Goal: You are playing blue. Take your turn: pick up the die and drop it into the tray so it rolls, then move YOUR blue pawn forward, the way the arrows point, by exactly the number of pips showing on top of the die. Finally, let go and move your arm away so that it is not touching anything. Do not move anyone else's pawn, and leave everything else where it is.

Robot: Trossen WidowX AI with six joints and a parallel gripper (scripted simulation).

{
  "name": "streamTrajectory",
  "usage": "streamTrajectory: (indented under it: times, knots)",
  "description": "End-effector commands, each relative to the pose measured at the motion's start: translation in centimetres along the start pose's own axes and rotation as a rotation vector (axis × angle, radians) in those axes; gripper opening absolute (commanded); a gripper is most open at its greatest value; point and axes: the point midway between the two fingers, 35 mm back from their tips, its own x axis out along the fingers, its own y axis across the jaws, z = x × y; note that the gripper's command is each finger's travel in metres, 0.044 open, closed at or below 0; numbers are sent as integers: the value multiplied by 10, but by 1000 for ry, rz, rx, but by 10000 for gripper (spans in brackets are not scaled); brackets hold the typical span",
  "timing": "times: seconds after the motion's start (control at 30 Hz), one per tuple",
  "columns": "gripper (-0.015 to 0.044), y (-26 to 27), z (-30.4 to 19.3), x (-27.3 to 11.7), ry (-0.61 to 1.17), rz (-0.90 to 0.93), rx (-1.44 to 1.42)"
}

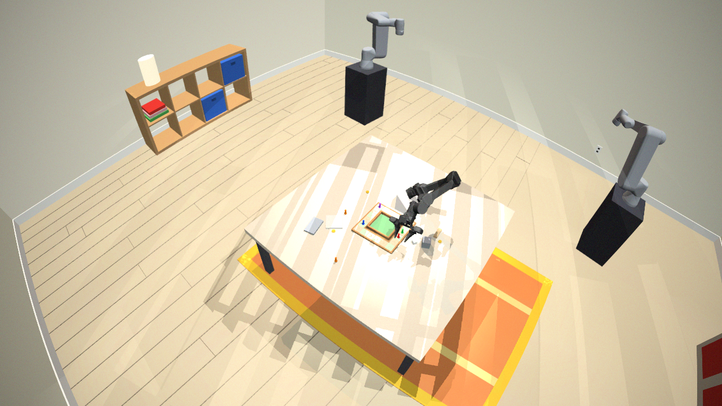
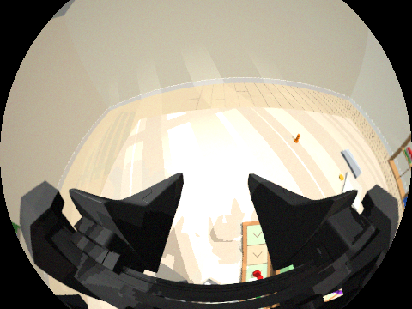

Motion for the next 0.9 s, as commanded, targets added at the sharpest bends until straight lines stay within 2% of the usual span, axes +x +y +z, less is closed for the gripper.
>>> streamTrajectory:
  times: [0.0, 0.43, 0.87]
  knots:
    - [275, -9, -84, 2, 413, -167, 208]
    - [275, 8, -174, -54, 876, -419, 492]
    - [275, 11, -179, -56, 885, -424, 498]
